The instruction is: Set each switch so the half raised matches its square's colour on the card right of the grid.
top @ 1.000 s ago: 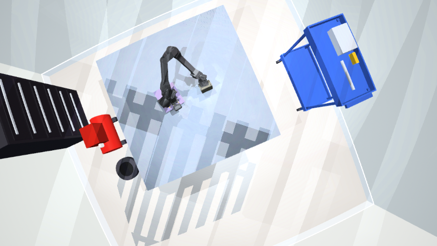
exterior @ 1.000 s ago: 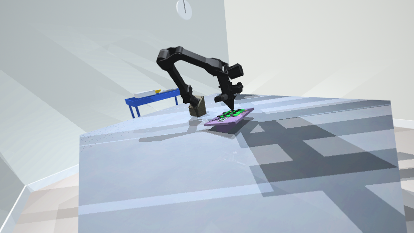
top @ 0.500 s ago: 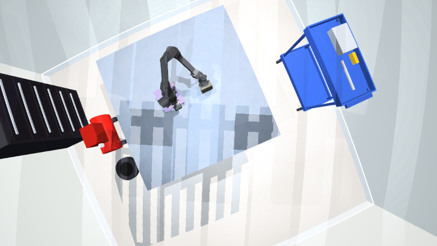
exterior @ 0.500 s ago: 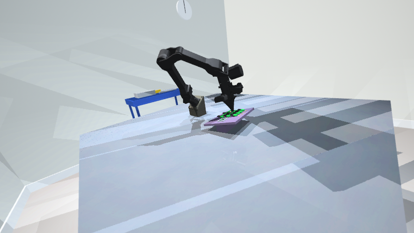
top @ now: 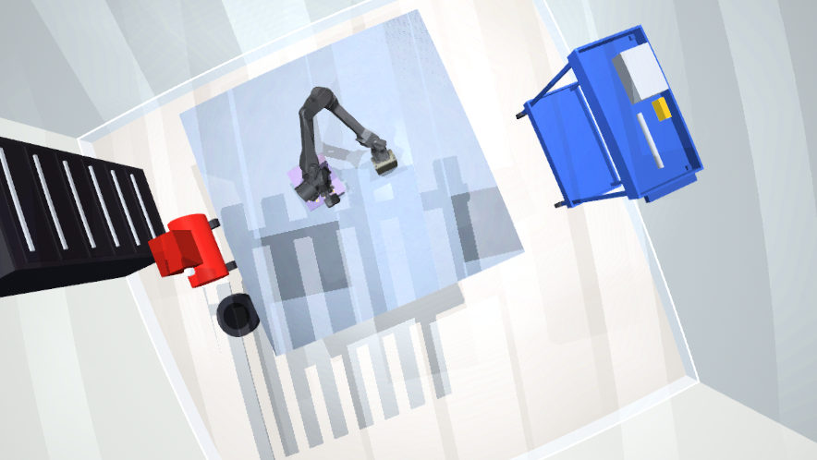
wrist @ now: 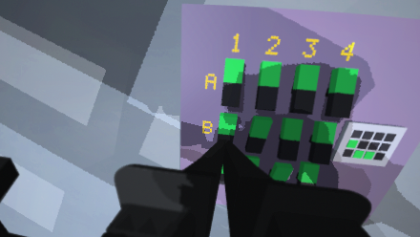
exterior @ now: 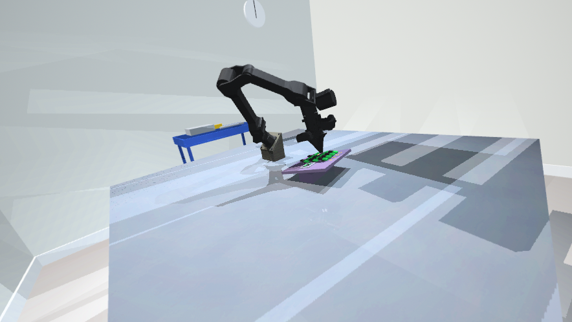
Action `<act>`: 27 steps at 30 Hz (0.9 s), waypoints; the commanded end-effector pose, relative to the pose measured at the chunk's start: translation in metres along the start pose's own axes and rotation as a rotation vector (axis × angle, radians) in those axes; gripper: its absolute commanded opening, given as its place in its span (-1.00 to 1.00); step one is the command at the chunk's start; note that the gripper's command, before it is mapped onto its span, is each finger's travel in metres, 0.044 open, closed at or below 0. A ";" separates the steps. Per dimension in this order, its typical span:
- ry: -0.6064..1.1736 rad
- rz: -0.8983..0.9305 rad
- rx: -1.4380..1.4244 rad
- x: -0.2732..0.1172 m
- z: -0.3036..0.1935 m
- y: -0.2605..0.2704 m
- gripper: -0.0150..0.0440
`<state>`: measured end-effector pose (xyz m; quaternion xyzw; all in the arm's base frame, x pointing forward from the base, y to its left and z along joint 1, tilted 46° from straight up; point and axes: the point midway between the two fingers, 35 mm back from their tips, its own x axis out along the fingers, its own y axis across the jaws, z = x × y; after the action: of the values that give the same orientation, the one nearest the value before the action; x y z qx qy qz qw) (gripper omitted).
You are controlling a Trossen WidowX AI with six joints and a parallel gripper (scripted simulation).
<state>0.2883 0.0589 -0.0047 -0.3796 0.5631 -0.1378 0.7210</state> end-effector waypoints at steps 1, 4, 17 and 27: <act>0.005 0.005 0.002 -0.022 0.003 0.002 -0.49; 0.021 0.000 0.000 -0.061 0.003 0.001 -0.49; 0.029 -0.003 0.000 -0.052 0.022 -0.026 -0.49; 0.046 -0.005 0.001 -0.019 0.021 -0.027 -0.49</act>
<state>0.3053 0.0671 0.0340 -0.3744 0.5794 -0.1465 0.7090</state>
